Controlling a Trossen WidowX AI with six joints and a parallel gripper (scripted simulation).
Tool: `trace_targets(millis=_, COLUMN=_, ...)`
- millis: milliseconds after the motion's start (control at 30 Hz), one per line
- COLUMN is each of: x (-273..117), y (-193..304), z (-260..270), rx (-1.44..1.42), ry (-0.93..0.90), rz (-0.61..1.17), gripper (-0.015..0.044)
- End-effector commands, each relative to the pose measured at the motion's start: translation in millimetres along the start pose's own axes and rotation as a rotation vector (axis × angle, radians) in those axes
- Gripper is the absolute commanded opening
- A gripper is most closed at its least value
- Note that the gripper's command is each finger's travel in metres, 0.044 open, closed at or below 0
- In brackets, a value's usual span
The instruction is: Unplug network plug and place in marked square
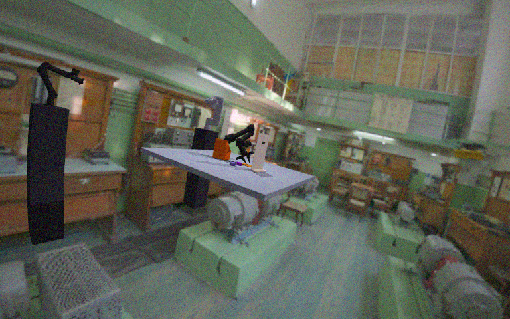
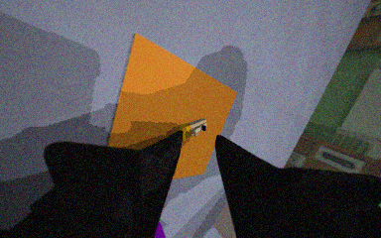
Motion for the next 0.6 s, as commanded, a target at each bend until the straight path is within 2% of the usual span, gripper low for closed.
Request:
trace_targets(millis=0, x=-1, y=0, z=0, rx=0.000, ry=-0.001, rz=0.000, gripper=0.0156)
trace_targets(millis=567, x=-16, y=1, z=-1, rx=0.000, ry=-0.003, rz=0.002, gripper=0.0156)
Point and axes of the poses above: the point midway between the two fingers, 35 mm back from their tips, its own x axis out along the fingers, its own z axis across the jaws, y = z × x, the point moved 8 cm from there along -x, back along the fingers, and after that the axes turned 1 degree about x, right-handed, at the moved point
